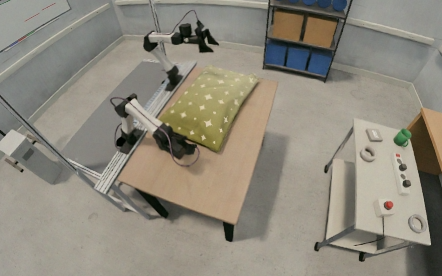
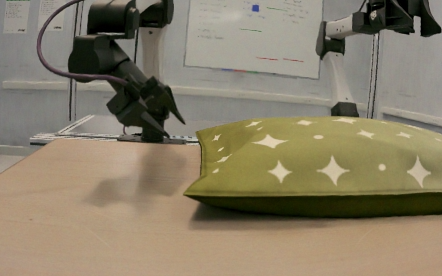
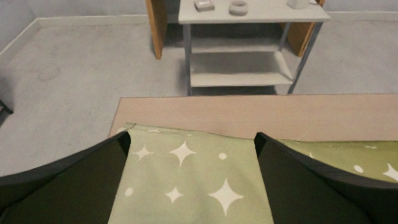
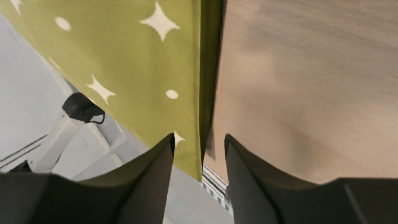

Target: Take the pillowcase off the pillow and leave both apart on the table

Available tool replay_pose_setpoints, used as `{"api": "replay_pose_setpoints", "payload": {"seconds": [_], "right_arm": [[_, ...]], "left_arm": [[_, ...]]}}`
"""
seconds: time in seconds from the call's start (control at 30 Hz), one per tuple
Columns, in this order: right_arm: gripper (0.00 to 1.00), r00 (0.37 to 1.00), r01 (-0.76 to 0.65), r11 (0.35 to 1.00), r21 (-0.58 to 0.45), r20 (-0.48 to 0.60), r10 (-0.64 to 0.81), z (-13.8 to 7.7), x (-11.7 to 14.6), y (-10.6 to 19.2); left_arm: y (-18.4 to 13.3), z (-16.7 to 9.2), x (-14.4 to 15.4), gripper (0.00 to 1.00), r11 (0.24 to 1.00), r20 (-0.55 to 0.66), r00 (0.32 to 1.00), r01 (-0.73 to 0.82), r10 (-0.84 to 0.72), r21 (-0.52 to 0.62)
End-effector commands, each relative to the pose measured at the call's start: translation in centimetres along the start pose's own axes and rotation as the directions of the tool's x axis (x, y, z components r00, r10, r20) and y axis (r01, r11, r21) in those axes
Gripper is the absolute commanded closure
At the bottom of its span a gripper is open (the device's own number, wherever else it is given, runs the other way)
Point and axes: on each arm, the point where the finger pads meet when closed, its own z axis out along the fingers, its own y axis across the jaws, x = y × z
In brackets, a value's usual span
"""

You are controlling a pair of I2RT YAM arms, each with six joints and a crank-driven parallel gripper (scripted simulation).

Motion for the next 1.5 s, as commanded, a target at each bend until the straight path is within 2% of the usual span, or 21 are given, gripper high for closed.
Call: {"api": "replay_pose_setpoints", "payload": {"seconds": [0.0, 0.13, 0.33, 0.67, 1.1, 1.23, 1.27, 1.3, 1.47], "right_arm": [[0.59, 0.999, 0.027, 1.0, -0.001, 0.044, -0.027, -0.2, -0.2, 1.0], [0.59, 0.998, 0.018, 1.0, 0.007, 0.058, -0.018, -0.4, -0.7, 0.4], [0.59, 0.999, 0.025, 1.0, -0.002, 0.044, -0.025, 1.0, -0.2, 1.0], [0.59, 0.999, 0.023, 1.0, -0.001, 0.049, -0.023, 1.9, -0.3, 0.9], [0.59, 1.0, -0.019, 1.0, -0.006, 0.009, 0.019, 5.1, -0.1, -0.2], [0.59, 1.0, -0.024, 1.0, -0.006, 0.005, 0.024, 5.4, -0.1, -0.3], [0.59, 0.999, -0.013, 1.0, -0.004, 0.03, 0.013, 4.9, -0.7, -0.2], [0.59, 0.999, -0.036, 0.999, -0.006, -0.008, 0.036, 6.1, 0.1, -0.6], [0.59, 1.0, -0.017, 1.0, -0.003, 0.012, 0.017, 6.2, -0.3, -0.2]], "left_arm": [[0.2, -0.2, -1.6, 0.0, 1.0, 0.031, 0.999, -0.007, 0.008, -0.012], [0.2, -0.2, -1.6, 0.0, 1.0, 0.031, 0.999, -0.007, 0.008, -0.012], [0.2, -0.2, -1.6, 0.0, 1.0, 0.031, 0.999, -0.007, 0.008, -0.012], [0.2, -0.2, -1.6, 0.0, 1.0, 0.031, 0.999, -0.007, 0.008, -0.012], [0.2, -0.2, -1.6, 0.0, 1.0, 0.031, 0.999, -0.007, 0.008, -0.012], [0.2, -0.2, -1.6, 0.0, 1.0, 0.031, 0.999, -0.007, 0.008, -0.012], [0.2, -0.2, -1.6, 0.0, 1.0, 0.031, 0.999, -0.007, 0.008, -0.012], [0.2, -0.2, -1.6, 0.0, 1.0, 0.031, 0.999, -0.007, 0.008, -0.012], [0.2, -0.2, -1.6, 0.0, 1.0, 0.031, 0.999, -0.007, 0.008, -0.012]]}}
